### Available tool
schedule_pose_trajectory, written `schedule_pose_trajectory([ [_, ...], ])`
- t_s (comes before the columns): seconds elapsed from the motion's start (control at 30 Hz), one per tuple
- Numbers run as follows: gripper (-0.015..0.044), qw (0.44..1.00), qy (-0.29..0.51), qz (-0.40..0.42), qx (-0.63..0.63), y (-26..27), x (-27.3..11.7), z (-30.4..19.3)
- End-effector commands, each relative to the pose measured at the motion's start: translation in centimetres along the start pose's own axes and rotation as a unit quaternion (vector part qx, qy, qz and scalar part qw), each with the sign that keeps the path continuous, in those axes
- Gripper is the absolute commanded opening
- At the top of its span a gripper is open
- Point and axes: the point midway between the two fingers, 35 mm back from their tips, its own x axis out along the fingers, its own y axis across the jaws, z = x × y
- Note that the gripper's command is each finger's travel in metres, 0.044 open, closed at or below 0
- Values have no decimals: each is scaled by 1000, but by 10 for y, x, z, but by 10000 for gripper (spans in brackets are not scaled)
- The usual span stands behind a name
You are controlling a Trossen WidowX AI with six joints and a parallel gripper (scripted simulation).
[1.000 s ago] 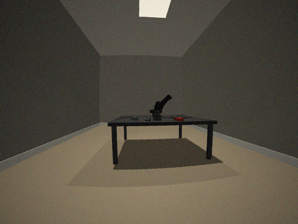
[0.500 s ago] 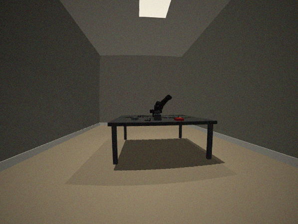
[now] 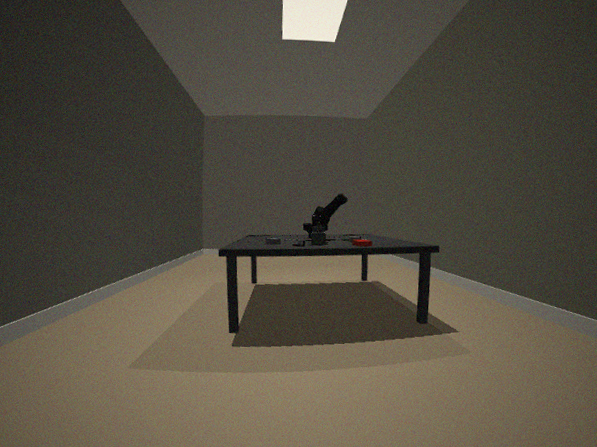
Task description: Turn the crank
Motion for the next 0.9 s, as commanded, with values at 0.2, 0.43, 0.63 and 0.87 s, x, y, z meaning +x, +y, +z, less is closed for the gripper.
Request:
schedule_pose_trajectory([
  [0.2,440,1000,-2,1,-3,0,-26,28],
  [0.43,440,1000,-2,0,-3,-1,-39,43],
  [0.63,440,1000,-1,-3,-4,-4,-62,72],
  [0.87,440,1000,-2,-3,-3,-2,-97,102],
])
